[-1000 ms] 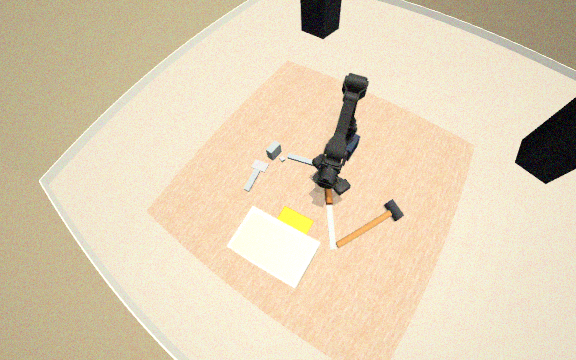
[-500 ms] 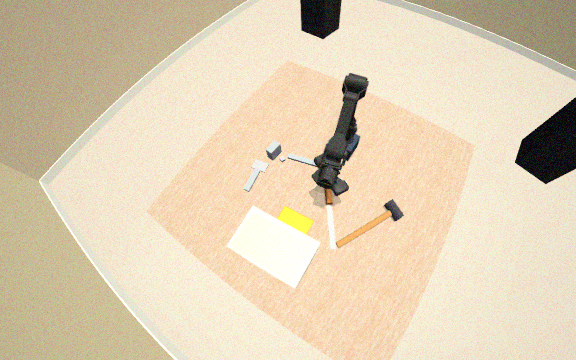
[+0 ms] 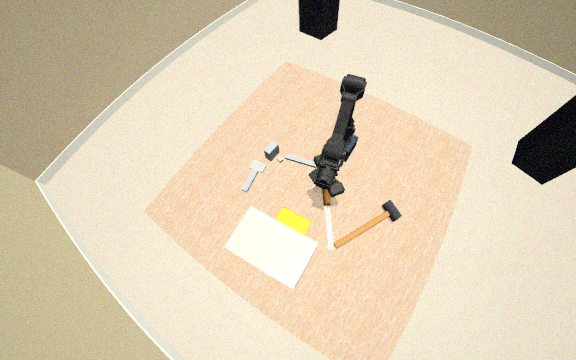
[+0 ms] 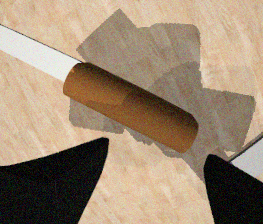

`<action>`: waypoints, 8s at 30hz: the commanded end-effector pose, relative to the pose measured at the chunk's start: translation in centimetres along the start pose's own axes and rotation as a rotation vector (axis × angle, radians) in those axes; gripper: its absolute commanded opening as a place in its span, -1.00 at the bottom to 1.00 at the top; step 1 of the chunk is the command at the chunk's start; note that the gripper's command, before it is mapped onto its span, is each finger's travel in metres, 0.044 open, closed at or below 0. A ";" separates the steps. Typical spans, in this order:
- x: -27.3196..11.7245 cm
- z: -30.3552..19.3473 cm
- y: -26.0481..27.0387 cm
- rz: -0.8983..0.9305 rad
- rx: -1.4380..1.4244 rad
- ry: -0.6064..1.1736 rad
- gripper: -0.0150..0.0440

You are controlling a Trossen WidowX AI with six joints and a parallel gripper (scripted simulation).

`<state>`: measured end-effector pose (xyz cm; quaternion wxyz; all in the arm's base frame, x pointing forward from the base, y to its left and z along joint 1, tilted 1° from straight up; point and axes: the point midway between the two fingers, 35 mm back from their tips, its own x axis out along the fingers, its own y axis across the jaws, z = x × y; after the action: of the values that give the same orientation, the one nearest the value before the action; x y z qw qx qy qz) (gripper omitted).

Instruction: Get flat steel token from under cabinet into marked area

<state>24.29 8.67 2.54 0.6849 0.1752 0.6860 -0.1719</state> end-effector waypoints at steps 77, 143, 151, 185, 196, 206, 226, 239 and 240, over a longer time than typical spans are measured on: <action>0.0 0.0 0.0 0.000 0.640 0.001 0.42; 0.0 0.0 0.0 -0.001 1.166 0.001 0.42; 0.0 0.0 0.0 -0.001 1.230 0.001 0.42; 0.0 0.0 0.0 -0.001 1.501 0.001 0.42; 0.0 0.0 0.0 -0.001 1.589 0.001 0.42; 0.0 0.0 0.0 -0.001 1.668 0.001 0.42; 0.0 0.0 0.0 -0.001 1.760 0.000 0.42; 0.0 0.0 0.0 -0.001 1.760 0.000 0.42; 0.0 0.0 0.0 -0.001 1.760 0.000 0.42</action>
<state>24.32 8.67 2.56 0.3035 0.6387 0.3066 -0.6371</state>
